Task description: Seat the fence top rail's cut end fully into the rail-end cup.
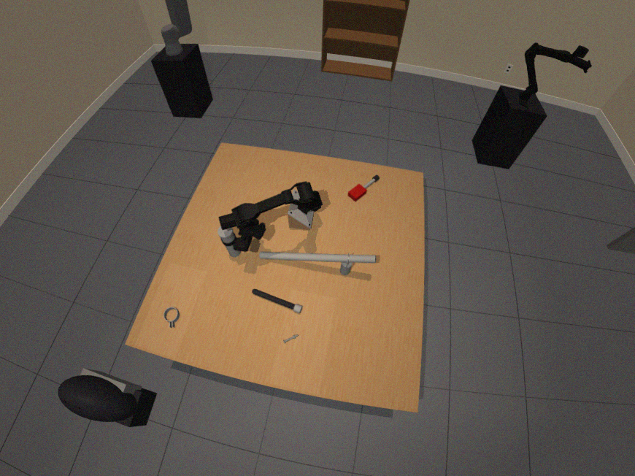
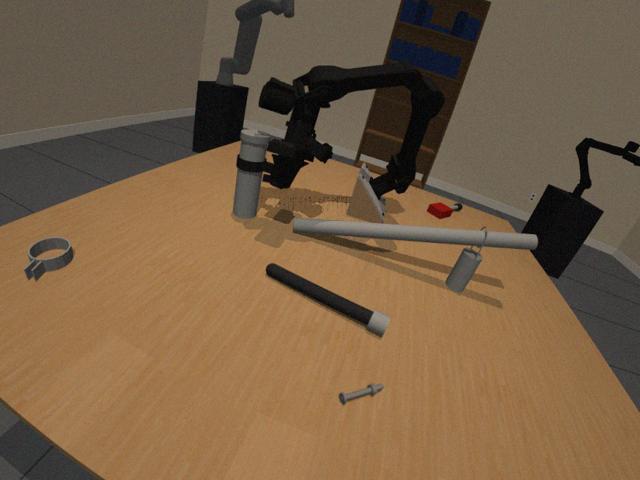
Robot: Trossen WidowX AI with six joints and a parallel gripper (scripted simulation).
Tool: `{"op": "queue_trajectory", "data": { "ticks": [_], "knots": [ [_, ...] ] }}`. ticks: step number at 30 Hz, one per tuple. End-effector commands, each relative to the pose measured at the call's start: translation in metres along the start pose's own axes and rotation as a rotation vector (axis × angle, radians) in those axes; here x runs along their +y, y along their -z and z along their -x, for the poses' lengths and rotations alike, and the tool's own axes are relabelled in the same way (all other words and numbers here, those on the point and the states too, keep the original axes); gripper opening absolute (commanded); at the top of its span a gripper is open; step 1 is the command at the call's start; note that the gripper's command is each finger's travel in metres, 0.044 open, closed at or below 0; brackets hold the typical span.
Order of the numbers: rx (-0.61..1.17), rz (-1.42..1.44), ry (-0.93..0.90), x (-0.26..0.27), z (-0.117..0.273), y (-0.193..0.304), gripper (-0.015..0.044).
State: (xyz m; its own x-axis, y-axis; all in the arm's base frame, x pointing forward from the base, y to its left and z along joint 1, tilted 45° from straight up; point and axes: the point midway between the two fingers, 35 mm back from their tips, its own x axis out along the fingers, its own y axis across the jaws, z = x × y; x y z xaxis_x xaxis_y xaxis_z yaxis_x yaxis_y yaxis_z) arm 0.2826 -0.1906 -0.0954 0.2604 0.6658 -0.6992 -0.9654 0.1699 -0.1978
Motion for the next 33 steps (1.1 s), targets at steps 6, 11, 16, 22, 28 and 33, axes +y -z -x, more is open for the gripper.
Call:
{"op": "queue_trajectory", "data": {
  "ticks": [6, 11, 16, 22, 28, 33],
  "knots": [
    [0.002, -0.012, -0.001, -0.007, 0.022, -0.022, 0.0440],
    [0.004, -0.021, -0.003, -0.011, 0.037, -0.039, 0.0440],
    [0.003, -0.027, 0.002, -0.011, 0.035, -0.036, 0.0440],
    [0.010, -0.511, 0.078, -0.020, 0.067, -0.069, 0.0440],
    [-0.032, -1.054, 0.165, -0.024, 0.097, -0.108, 0.0440],
    [-0.083, -1.382, 0.211, -0.023, 0.114, -0.132, 0.0440]
  ]
}}
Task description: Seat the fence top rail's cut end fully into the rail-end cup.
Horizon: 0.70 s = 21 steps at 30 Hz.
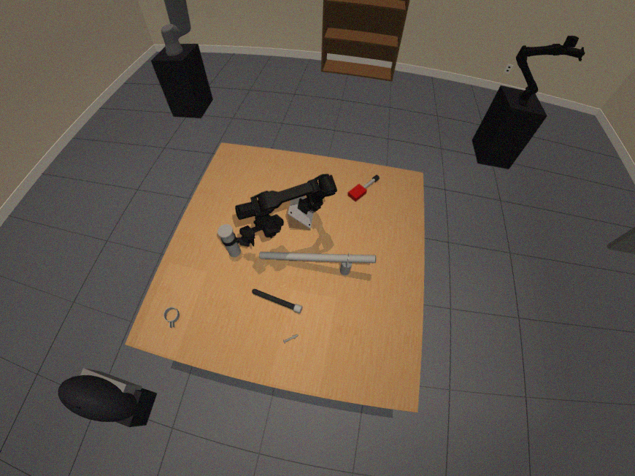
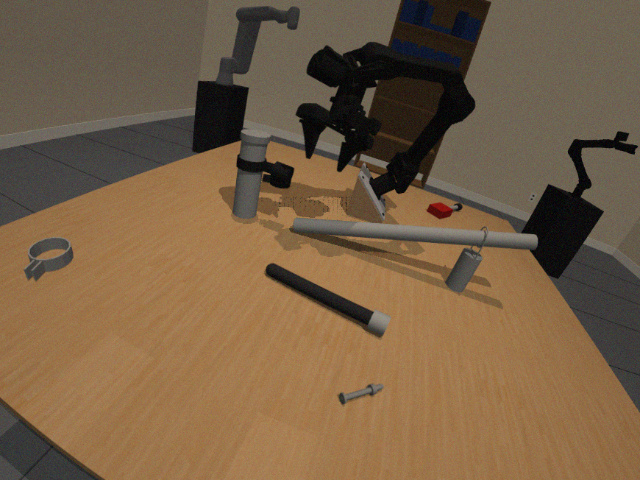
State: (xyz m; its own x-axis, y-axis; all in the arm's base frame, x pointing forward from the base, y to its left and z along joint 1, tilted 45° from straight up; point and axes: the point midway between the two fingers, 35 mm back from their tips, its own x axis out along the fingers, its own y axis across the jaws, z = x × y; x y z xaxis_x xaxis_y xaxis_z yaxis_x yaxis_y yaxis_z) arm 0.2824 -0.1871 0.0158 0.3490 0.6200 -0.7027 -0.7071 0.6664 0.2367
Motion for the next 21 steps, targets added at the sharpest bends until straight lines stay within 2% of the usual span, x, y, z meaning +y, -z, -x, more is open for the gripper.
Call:
{"op": "queue_trajectory", "data": {
  "ticks": [1, 8, 21],
  "knots": [
    [-0.086, -0.714, 0.082, 0.032, 0.042, -0.045, 0.0440],
    [-0.137, -1.007, 0.094, 0.047, 0.055, -0.060, 0.0440],
    [-0.138, -1.013, 0.094, 0.048, 0.055, -0.061, 0.0440]
  ]
}}
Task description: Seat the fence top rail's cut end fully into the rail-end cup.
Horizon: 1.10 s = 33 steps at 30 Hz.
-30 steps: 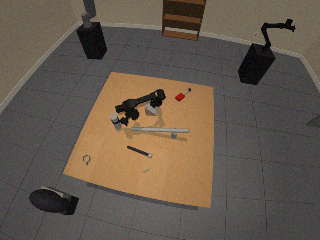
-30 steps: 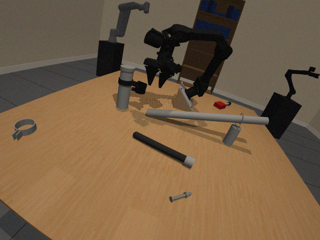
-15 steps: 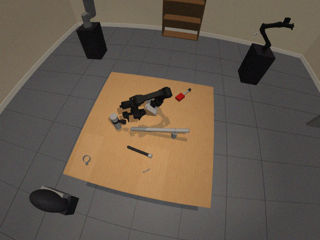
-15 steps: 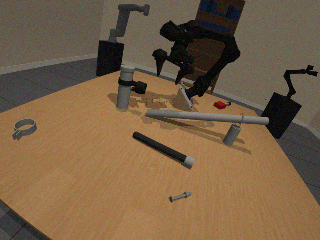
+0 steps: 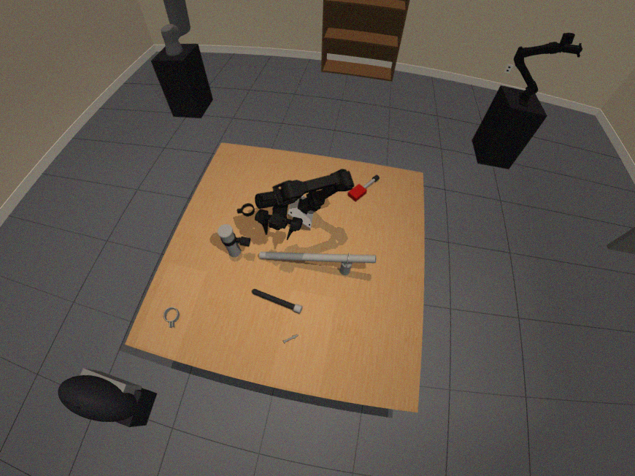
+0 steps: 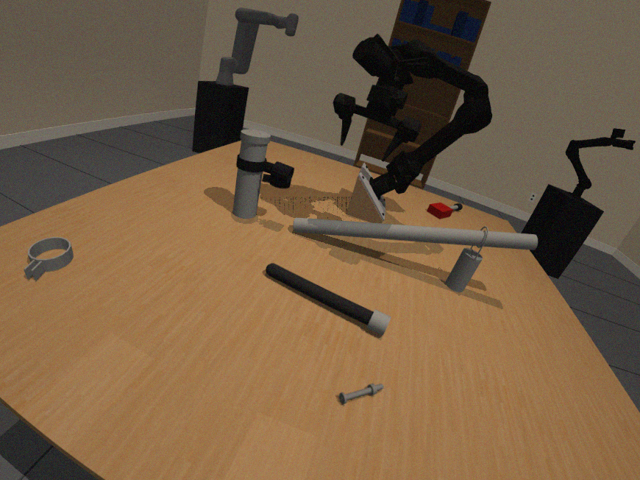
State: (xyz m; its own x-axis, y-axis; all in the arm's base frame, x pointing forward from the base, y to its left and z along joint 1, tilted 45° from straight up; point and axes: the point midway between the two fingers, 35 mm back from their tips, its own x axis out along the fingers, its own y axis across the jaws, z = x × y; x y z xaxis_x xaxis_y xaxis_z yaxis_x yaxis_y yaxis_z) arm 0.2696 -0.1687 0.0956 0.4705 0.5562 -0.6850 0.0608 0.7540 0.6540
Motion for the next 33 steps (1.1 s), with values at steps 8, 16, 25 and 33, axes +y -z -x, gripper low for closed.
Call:
{"op": "queue_trajectory", "data": {
  "ticks": [8, 16, 25, 33],
  "knots": [
    [-0.016, -0.092, 0.001, 0.010, 0.005, 0.001, 0.0440],
    [0.146, 0.494, -0.068, 0.019, -0.027, 0.008, 0.0440],
    [0.315, 1.350, -0.335, 0.034, -0.071, 0.024, 0.0440],
    [0.336, 1.578, -0.443, 0.038, -0.082, 0.030, 0.0440]
  ]
}}
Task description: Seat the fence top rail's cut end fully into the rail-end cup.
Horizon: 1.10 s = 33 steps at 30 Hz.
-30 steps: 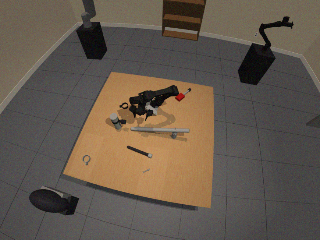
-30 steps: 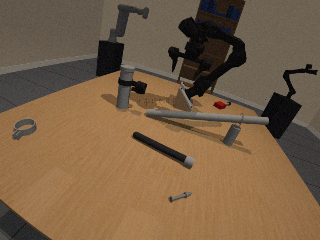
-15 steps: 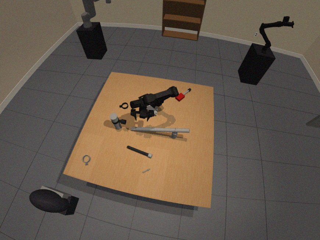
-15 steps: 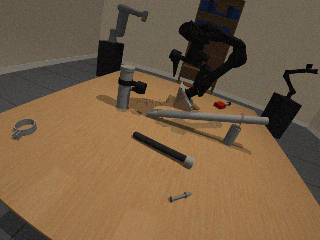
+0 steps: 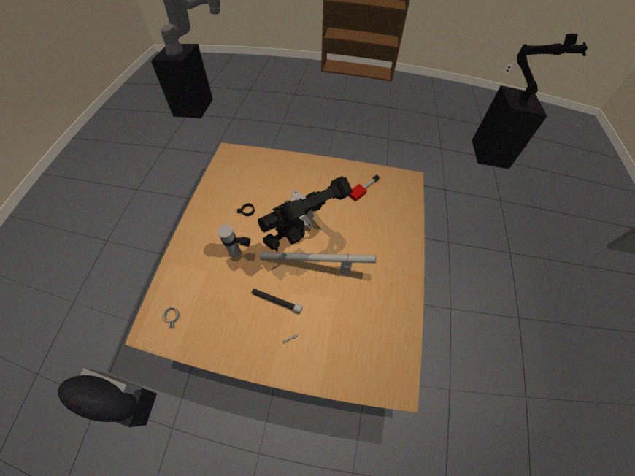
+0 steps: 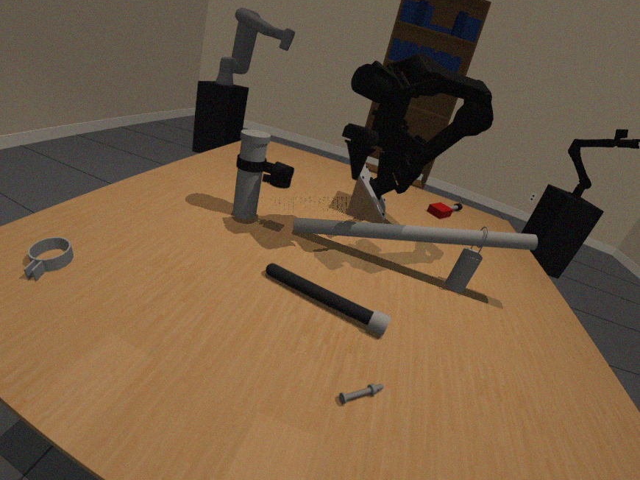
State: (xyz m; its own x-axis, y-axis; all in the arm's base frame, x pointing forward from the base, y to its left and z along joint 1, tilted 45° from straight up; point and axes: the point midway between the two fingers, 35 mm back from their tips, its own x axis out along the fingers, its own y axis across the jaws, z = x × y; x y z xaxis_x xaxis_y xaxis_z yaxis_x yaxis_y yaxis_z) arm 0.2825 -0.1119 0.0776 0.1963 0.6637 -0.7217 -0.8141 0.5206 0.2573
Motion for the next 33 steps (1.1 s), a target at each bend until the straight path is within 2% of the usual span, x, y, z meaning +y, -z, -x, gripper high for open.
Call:
{"op": "queue_trajectory", "data": {
  "ticks": [1, 18, 24, 33],
  "knots": [
    [0.035, 0.583, -0.201, 0.008, -0.035, -0.001, 0.0440],
    [0.035, 0.583, -0.201, 0.008, -0.035, -0.001, 0.0440],
    [0.034, 0.583, -0.200, 0.013, -0.067, 0.002, 0.0440],
    [0.033, 0.584, -0.200, 0.016, -0.083, 0.003, 0.0440]
  ]
}}
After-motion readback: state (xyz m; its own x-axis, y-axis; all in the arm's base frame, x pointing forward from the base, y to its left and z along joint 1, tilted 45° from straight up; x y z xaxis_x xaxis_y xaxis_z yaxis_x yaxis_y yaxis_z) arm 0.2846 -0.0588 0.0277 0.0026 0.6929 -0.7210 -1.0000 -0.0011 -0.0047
